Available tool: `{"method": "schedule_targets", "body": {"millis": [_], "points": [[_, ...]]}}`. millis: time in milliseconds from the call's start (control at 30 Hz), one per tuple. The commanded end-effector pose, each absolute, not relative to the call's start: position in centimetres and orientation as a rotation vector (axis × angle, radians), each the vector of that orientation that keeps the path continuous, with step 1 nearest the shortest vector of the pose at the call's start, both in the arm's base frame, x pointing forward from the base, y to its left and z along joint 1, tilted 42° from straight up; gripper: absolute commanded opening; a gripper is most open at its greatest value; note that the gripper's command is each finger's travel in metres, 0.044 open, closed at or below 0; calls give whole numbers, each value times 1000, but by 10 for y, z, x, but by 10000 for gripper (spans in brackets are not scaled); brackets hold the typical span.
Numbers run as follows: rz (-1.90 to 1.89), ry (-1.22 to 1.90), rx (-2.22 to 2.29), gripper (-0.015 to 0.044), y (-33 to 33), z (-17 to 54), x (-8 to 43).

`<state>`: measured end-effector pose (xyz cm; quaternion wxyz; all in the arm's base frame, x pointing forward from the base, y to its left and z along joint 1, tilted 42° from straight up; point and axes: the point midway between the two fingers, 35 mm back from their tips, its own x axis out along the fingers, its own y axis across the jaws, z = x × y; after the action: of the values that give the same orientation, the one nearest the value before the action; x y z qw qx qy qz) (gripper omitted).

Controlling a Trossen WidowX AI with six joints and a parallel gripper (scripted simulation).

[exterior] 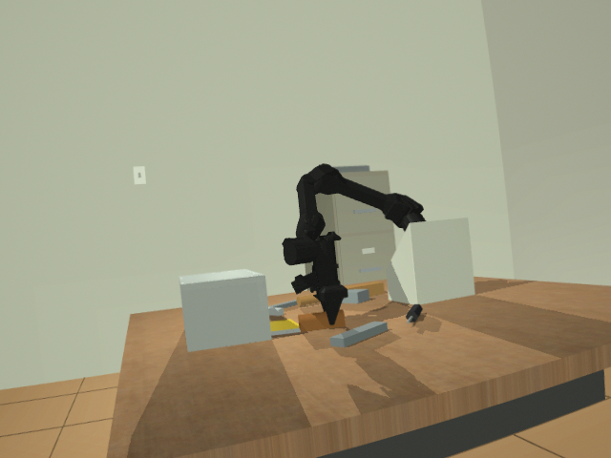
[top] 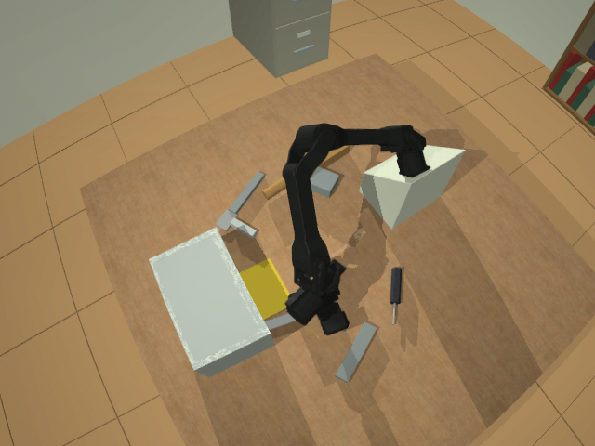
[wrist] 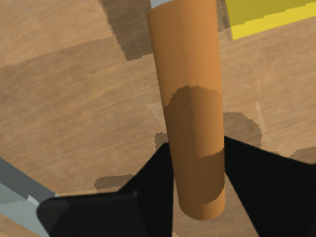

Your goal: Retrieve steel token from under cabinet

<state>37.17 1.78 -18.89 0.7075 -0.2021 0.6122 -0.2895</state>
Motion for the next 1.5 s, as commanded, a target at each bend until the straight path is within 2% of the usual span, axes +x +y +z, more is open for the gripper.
{"method": "schedule_targets", "body": {"millis": [0, 800, 1467], "points": [[-640, 1360, -450, 0, 17, -188, 378], [-641, 1359, -450, 0, 14, -182, 403], [-641, 1359, -451, 0, -3, -169, 400]]}}
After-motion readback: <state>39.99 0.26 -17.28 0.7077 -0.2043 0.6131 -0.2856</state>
